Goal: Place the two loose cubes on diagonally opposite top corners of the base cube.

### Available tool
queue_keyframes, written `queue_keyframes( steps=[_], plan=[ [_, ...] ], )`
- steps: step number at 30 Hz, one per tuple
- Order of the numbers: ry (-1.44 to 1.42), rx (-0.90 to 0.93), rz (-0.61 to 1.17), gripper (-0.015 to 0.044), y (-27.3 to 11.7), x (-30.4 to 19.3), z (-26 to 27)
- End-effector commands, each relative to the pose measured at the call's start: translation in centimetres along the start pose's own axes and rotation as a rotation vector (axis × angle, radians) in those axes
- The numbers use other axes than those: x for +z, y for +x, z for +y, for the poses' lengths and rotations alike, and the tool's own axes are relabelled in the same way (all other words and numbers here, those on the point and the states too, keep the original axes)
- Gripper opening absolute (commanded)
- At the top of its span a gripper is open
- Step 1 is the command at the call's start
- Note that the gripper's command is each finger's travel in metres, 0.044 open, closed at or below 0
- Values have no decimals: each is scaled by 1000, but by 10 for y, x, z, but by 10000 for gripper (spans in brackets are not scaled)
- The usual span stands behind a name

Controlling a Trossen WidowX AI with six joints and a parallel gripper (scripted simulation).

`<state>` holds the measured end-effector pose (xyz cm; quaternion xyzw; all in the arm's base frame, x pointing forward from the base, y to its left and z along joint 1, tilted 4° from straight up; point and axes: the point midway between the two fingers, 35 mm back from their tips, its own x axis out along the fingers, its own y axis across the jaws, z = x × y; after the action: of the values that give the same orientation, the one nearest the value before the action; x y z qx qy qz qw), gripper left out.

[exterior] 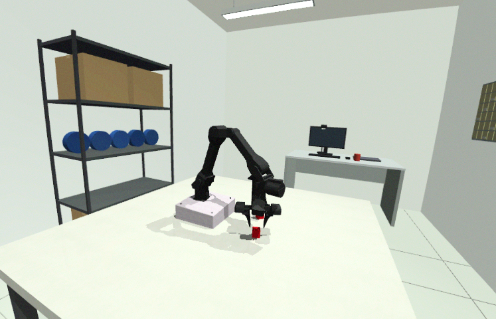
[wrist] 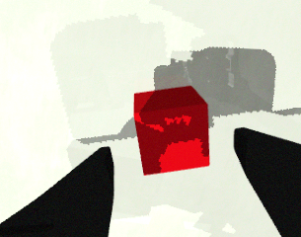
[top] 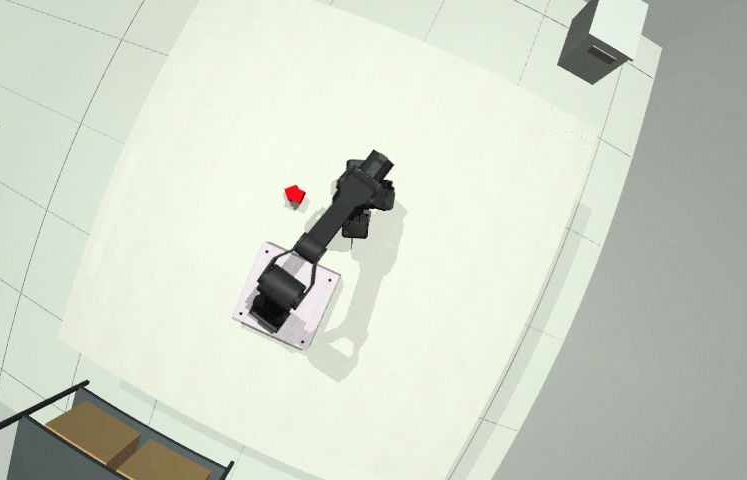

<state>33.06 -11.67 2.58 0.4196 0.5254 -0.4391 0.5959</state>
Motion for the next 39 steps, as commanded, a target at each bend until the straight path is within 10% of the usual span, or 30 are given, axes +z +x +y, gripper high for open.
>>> queue_keyframes(
  steps=[1, 13, 19, 39],
  plan=[
    [-3, -2, 6, 265, 8, -1, -1],
    [-3, -2, 6, 265, 25, -2, -1],
    [-3, -2, 6, 107, 25, -2, -1],
    [-3, -1, 6, 105, -23, 1, 3]
  ],
)
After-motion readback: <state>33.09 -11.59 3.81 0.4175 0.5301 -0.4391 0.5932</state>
